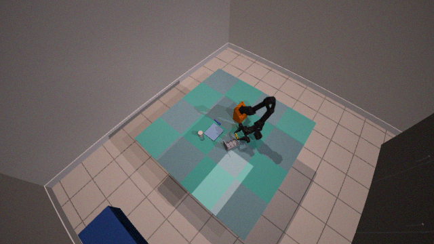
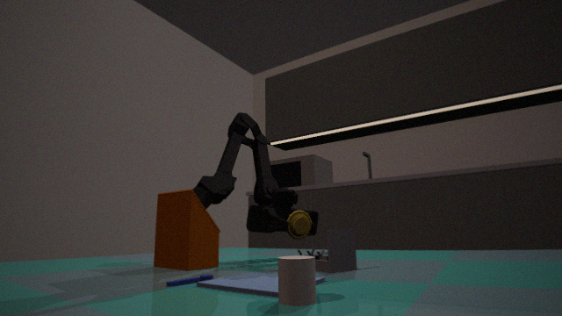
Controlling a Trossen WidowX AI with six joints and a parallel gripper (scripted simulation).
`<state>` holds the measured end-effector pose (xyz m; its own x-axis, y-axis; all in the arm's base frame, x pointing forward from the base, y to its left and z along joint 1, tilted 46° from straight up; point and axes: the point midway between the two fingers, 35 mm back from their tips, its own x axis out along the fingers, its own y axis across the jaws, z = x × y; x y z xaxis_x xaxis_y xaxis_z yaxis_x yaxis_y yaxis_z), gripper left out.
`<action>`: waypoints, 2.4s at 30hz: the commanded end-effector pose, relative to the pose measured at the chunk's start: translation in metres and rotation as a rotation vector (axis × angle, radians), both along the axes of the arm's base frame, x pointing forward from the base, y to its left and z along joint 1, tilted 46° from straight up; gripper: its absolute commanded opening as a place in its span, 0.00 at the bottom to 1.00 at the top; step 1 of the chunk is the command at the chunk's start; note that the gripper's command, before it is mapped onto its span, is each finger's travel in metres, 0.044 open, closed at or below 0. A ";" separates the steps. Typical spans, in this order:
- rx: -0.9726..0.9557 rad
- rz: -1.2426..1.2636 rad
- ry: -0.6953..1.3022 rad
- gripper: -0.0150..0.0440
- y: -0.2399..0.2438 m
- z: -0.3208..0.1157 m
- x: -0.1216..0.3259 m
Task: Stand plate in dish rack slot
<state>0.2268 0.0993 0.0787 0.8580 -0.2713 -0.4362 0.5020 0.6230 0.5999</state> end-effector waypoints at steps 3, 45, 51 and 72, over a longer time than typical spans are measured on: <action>0.019 0.010 -0.135 0.25 0.005 0.012 -0.008; 0.032 0.014 -0.167 0.25 0.020 -0.012 0.020; 0.039 0.011 -0.173 0.25 0.017 -0.014 0.027; 0.041 0.021 -0.166 0.25 0.030 -0.027 0.027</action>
<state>0.2540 0.1293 0.0510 0.9242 -0.2393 -0.2975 0.3816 0.6037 0.7000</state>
